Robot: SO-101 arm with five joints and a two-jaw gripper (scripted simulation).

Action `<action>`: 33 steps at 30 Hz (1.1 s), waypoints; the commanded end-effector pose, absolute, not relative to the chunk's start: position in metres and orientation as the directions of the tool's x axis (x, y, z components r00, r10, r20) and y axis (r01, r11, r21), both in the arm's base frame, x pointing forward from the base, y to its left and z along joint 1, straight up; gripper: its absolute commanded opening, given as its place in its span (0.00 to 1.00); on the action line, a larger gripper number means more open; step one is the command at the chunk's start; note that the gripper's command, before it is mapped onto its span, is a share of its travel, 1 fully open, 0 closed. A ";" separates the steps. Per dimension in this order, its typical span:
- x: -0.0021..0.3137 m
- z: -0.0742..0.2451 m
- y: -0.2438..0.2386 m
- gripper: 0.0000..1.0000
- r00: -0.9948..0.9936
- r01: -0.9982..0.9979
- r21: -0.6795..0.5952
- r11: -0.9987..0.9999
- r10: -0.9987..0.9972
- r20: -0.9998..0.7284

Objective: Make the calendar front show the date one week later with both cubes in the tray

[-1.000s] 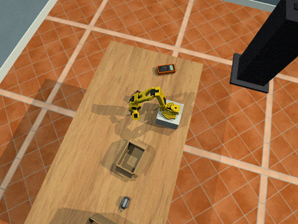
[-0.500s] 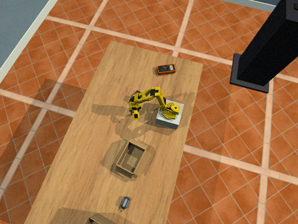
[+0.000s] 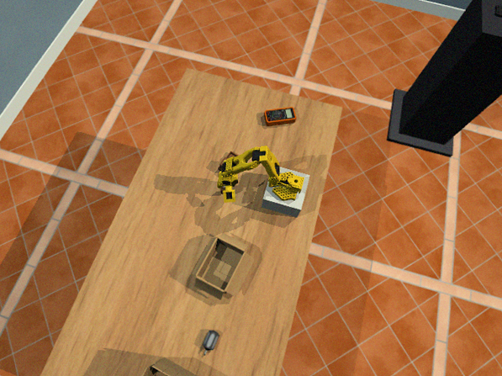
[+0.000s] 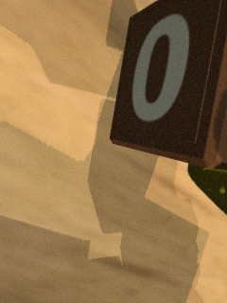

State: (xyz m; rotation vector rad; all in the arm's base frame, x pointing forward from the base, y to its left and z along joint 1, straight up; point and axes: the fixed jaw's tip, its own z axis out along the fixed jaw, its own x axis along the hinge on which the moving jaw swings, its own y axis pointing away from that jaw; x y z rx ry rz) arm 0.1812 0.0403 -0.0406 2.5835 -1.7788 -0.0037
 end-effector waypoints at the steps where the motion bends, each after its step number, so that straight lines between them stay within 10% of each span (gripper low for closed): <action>1: 0.177 -0.044 0.041 0.00 0.357 -0.934 0.019 -0.357 -0.934 -0.002; 33: 0.177 -0.056 0.041 0.00 0.357 -0.934 0.019 -0.357 -0.934 -0.002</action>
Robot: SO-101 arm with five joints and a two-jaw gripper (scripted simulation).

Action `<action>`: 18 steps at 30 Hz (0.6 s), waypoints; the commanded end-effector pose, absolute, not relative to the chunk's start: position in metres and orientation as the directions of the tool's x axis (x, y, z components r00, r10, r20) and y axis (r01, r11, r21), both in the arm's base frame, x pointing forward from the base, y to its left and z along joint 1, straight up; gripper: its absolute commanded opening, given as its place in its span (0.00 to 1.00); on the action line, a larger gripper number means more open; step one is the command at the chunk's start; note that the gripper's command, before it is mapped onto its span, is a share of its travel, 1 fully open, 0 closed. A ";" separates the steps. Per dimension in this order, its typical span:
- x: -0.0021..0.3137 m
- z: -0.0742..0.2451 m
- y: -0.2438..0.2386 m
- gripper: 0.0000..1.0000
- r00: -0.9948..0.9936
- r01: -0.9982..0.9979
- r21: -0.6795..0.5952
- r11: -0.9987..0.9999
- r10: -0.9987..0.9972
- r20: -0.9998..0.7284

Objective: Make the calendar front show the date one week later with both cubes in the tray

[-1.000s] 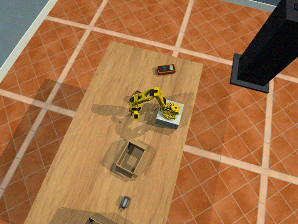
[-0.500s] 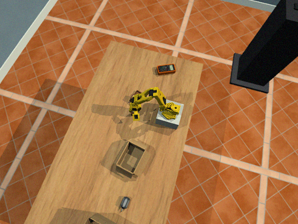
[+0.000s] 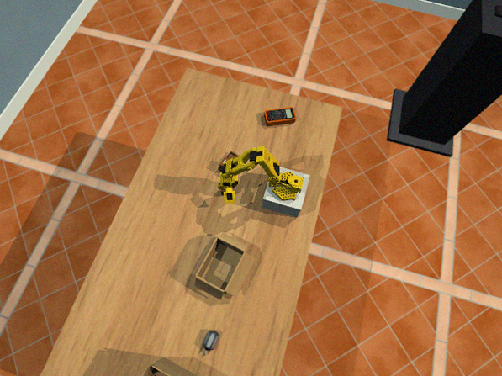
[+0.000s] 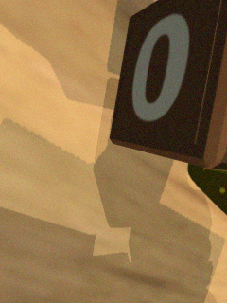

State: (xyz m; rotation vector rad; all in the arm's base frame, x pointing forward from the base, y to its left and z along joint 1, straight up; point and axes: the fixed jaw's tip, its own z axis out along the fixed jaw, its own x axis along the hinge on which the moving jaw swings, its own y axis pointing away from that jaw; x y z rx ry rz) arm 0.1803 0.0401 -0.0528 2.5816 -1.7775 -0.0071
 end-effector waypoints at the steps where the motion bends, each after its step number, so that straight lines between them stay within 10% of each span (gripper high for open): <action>1: 0.177 -0.056 0.041 0.00 0.357 -0.934 0.019 -0.357 -0.934 -0.002; 18: 0.177 -0.062 0.041 0.00 0.357 -0.934 0.019 -0.357 -0.934 -0.002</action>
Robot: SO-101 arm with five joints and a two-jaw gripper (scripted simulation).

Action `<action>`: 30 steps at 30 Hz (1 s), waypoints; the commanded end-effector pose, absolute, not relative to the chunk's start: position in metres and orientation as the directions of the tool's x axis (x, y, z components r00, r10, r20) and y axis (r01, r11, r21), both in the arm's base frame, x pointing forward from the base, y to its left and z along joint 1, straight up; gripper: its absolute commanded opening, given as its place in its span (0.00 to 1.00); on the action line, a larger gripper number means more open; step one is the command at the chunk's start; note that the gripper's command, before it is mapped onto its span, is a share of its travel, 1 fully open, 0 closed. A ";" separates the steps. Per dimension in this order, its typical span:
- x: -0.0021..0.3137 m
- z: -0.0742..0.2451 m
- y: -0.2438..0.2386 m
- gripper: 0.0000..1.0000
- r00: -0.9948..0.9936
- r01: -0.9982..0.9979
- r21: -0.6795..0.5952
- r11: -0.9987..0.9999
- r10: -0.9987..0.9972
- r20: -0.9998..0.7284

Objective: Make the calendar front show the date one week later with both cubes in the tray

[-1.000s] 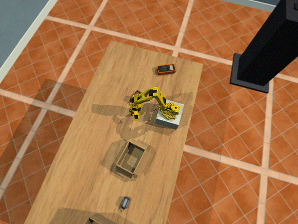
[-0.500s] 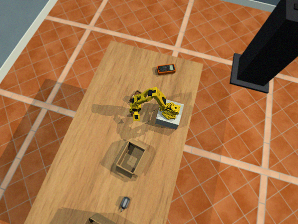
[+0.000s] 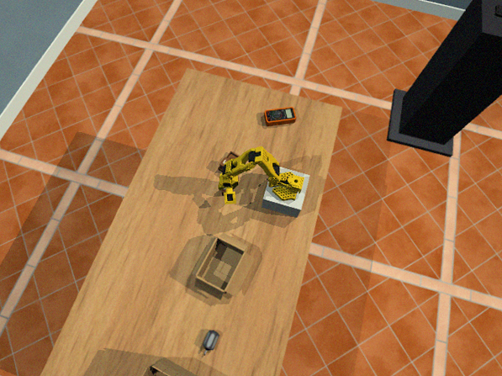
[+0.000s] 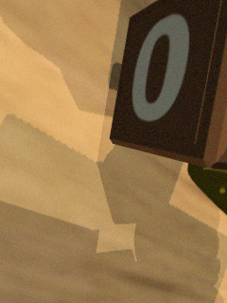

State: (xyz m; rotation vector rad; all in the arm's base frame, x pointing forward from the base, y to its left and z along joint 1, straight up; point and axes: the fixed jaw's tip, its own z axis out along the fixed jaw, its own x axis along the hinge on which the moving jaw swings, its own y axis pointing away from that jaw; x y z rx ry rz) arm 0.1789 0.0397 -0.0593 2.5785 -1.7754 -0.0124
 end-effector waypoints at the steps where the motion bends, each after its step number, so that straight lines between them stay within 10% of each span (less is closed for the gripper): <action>1: 0.177 -0.062 0.041 0.00 0.357 -0.934 0.019 -0.357 -0.934 -0.002; 30: 0.176 -0.073 0.041 0.00 0.357 -0.934 0.019 -0.357 -0.934 -0.002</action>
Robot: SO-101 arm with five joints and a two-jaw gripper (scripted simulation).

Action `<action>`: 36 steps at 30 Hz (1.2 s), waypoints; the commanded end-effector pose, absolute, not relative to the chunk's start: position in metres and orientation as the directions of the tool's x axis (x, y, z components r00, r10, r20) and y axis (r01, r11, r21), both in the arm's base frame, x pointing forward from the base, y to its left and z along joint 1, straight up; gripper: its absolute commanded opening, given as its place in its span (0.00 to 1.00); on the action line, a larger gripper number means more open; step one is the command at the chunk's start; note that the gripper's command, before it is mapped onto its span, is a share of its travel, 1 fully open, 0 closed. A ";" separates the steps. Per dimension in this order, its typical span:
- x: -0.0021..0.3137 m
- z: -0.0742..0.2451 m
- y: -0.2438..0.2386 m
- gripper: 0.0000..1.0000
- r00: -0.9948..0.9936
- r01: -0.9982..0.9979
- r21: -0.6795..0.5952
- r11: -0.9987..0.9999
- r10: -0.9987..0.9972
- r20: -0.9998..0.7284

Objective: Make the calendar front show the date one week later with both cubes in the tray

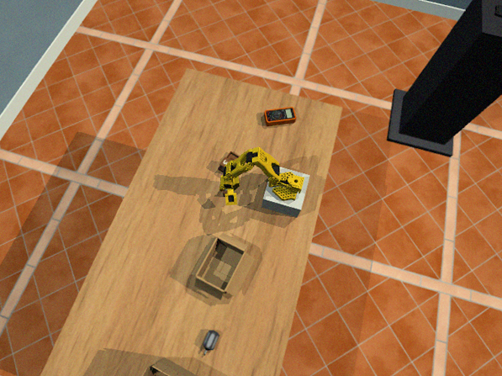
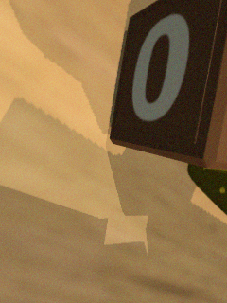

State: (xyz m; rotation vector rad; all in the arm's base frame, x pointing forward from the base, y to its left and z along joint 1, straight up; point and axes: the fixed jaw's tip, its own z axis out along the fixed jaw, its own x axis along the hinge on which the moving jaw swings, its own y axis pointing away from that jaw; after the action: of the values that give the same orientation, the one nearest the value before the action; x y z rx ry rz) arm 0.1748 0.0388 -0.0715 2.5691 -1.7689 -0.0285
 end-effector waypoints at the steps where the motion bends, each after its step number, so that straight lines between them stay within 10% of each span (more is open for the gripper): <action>1: 0.176 -0.073 0.041 0.00 0.357 -0.934 0.019 -0.357 -0.934 -0.002; 36: 0.176 -0.073 0.041 0.30 0.357 -0.934 0.019 -0.357 -0.934 -0.002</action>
State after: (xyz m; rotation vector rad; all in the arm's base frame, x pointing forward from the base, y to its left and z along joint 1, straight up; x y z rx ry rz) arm 0.1745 0.0387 -0.0725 2.5689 -1.7687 -0.0292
